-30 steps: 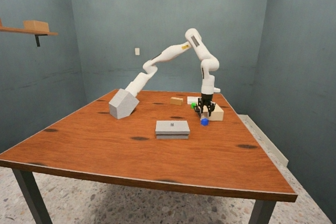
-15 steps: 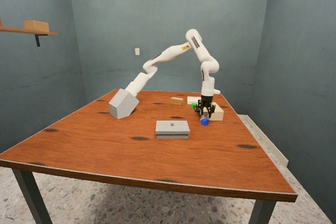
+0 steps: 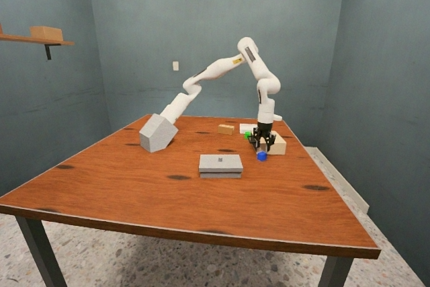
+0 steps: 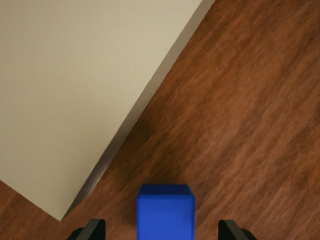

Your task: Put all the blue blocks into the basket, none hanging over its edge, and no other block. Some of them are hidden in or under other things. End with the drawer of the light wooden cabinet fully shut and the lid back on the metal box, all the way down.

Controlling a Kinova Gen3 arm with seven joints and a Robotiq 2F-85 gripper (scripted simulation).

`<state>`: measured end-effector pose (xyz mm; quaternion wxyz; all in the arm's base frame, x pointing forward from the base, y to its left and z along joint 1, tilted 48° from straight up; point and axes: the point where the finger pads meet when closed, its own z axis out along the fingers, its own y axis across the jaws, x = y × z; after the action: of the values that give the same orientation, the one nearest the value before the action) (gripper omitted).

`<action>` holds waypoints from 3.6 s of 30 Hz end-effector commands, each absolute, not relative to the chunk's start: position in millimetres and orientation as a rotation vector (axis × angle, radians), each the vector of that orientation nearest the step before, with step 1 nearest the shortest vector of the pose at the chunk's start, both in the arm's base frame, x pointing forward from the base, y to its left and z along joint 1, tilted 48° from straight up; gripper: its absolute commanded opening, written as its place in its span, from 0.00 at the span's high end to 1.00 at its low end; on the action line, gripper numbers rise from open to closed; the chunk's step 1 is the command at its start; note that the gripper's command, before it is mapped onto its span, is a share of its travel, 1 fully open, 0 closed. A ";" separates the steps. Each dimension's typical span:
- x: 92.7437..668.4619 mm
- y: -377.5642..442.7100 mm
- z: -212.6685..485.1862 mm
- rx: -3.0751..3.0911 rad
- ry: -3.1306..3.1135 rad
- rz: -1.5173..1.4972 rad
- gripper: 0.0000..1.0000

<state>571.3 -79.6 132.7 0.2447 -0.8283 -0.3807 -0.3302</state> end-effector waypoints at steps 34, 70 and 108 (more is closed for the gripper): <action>575.1 -81.2 132.1 -2.262 -1.042 -0.911 0.31; 582.8 -63.6 113.5 -2.261 -1.039 -0.906 0.31; 591.7 -48.7 98.9 -2.261 -1.041 -0.907 0.31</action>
<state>590.6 -50.1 99.3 0.2444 -0.8283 -0.3807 -0.3304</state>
